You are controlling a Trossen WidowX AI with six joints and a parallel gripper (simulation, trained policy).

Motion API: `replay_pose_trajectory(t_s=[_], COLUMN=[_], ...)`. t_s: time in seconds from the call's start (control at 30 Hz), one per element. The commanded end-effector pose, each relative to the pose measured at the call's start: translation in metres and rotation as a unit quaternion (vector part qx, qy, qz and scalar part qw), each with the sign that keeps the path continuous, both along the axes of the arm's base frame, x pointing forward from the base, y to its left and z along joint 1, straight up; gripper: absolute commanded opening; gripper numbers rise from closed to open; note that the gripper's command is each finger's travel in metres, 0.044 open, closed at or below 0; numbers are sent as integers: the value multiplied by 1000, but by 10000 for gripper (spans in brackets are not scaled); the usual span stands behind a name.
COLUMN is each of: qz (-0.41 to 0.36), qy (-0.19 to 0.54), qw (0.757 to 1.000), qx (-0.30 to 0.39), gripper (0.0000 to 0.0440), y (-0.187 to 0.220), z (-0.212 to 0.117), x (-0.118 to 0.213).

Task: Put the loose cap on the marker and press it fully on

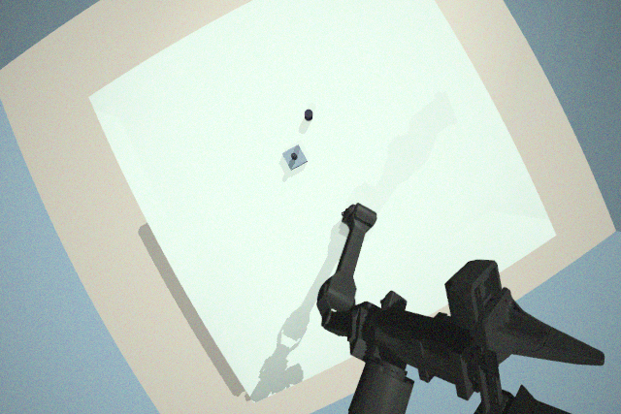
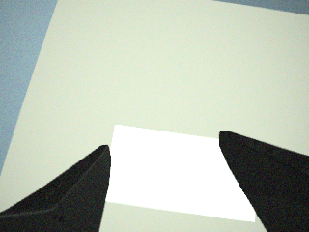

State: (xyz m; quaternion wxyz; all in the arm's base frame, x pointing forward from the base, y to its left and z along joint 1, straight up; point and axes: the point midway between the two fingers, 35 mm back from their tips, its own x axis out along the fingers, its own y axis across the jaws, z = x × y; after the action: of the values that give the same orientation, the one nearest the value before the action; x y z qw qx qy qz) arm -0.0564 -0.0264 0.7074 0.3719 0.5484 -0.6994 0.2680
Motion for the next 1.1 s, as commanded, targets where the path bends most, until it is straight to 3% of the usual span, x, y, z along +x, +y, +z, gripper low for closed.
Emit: replay_pose_trajectory(t_s=[0.0,1.07], qz=[14,128], qy=[8,109], qw=[1000,972], qx=[12,162], gripper=[314,315], y=[-7,-82], z=[-1,-41], x=[6,78])
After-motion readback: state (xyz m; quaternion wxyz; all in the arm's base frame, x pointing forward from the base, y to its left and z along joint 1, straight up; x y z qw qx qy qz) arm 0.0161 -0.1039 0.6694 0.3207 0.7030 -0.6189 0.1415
